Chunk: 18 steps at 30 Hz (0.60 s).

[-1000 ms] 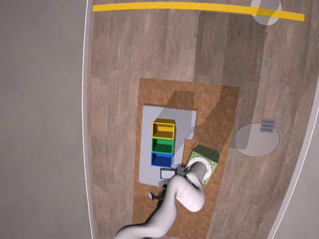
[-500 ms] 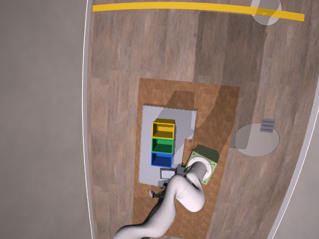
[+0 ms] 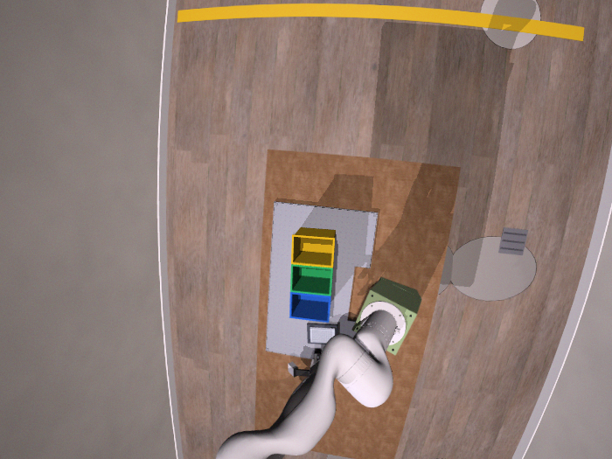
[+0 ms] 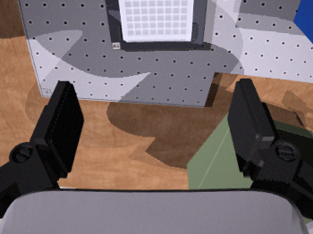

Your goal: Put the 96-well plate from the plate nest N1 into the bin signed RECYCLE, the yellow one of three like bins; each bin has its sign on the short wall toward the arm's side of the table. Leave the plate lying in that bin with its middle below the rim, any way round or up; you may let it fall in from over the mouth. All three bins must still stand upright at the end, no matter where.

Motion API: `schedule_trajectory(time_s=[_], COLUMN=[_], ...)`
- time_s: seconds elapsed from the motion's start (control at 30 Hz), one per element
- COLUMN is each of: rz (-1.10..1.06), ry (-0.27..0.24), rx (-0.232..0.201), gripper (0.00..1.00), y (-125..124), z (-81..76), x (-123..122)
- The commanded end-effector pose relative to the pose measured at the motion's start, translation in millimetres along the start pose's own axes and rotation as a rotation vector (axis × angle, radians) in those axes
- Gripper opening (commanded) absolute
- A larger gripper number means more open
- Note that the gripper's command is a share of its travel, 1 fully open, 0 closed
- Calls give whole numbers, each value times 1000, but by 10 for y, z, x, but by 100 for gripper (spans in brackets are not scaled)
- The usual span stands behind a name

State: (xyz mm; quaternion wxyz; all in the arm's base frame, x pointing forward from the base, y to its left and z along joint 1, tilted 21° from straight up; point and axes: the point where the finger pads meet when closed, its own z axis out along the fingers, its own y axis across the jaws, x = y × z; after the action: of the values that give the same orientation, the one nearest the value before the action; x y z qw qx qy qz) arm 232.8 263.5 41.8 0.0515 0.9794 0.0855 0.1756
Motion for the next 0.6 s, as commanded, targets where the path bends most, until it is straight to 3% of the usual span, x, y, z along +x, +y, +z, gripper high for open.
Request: schedule_trajectory(time_s=[0.0, 0.57], rz=[1, 1], ry=[3, 3], rx=[5, 5], gripper=[100, 100], y=[-5, -6], z=[102, 352], x=[5, 6])
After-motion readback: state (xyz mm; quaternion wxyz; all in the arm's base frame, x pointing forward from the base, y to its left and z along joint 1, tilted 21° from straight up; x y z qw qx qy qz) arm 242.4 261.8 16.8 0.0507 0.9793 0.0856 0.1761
